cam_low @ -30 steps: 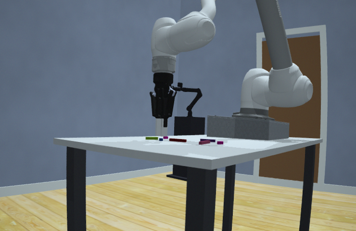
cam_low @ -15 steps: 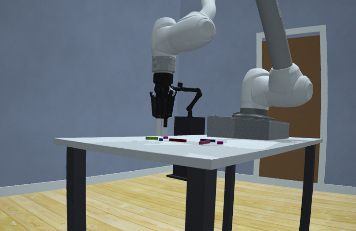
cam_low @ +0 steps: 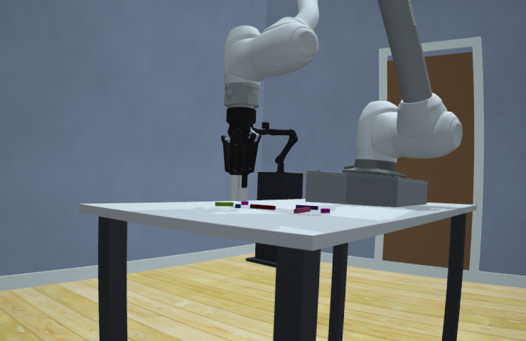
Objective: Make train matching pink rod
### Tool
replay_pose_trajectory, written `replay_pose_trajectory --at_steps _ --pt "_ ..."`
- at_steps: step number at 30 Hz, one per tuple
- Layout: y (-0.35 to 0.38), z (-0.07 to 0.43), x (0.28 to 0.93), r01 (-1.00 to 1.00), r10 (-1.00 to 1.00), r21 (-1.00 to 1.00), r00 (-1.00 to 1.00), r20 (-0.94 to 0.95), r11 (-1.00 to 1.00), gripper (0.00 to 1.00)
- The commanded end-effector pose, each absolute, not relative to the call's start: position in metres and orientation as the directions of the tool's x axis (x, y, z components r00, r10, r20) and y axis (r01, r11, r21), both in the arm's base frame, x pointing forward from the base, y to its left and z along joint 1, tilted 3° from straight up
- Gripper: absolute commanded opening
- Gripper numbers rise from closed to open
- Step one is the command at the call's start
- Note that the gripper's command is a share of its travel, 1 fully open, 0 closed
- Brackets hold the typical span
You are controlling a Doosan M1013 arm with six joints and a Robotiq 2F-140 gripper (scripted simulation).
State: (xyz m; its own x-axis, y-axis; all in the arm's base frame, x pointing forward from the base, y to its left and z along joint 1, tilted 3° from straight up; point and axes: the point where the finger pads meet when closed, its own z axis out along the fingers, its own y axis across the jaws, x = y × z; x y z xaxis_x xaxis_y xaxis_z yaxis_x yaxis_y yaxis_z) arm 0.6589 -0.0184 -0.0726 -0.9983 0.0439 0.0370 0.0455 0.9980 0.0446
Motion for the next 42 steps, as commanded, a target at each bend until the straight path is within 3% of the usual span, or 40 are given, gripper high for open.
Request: replay_pose_trajectory --at_steps 1,42 --pt "-0.018 -0.072 0.659 0.046 0.044 0.045 -0.998 0.037 0.998 0.15" --pt "-0.018 -0.089 0.658 0.046 0.044 0.045 -0.998 0.037 0.998 0.15"
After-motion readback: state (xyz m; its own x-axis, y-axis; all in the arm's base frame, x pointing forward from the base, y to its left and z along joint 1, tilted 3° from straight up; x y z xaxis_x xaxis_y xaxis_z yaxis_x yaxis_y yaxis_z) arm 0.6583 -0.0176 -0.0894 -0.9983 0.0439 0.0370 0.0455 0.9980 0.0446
